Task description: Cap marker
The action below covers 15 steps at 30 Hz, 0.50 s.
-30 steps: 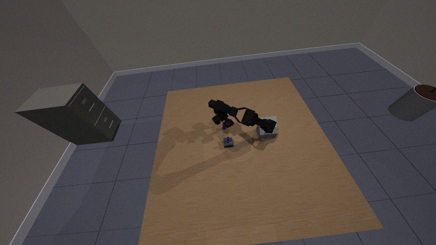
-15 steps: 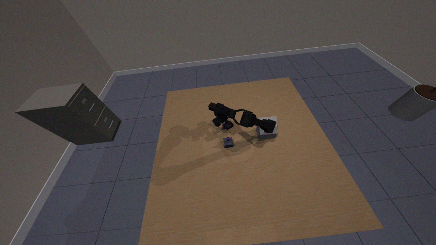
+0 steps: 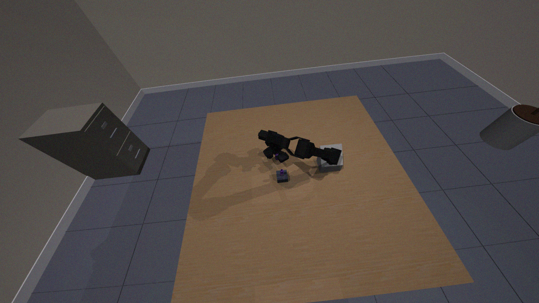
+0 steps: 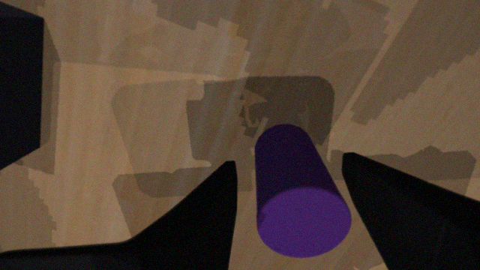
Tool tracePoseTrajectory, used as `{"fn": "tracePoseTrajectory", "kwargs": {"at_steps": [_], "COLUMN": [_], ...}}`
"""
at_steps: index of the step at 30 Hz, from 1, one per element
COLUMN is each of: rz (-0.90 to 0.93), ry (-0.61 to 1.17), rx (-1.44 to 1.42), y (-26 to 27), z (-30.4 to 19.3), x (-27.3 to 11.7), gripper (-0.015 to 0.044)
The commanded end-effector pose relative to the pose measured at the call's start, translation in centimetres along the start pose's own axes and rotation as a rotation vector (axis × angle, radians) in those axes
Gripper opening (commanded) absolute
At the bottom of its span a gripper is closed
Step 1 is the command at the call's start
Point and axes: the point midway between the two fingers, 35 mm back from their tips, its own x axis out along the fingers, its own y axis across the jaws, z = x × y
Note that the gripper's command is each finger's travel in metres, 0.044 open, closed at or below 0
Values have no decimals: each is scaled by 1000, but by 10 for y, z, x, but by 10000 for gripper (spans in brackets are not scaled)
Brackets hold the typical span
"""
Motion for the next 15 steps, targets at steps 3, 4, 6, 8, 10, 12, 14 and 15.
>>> {"fn": "tracePoseTrajectory", "kwargs": {"at_steps": [3,4,6,8,10,12,14,15], "rz": [2,2,2,2,2,2,2,1], "ry": [-3,-3,-3,-3,-3,-3,-3,-3], "rx": [6,6,6,6,6,6,6,6], "y": [0,0,0,0,0,0,0,-1], "z": [0,0,0,0,0,0,0,0], "x": [1,1,1,1,1,1,-3,-7], "gripper": [135,128,115,101,88,55,3,0]}}
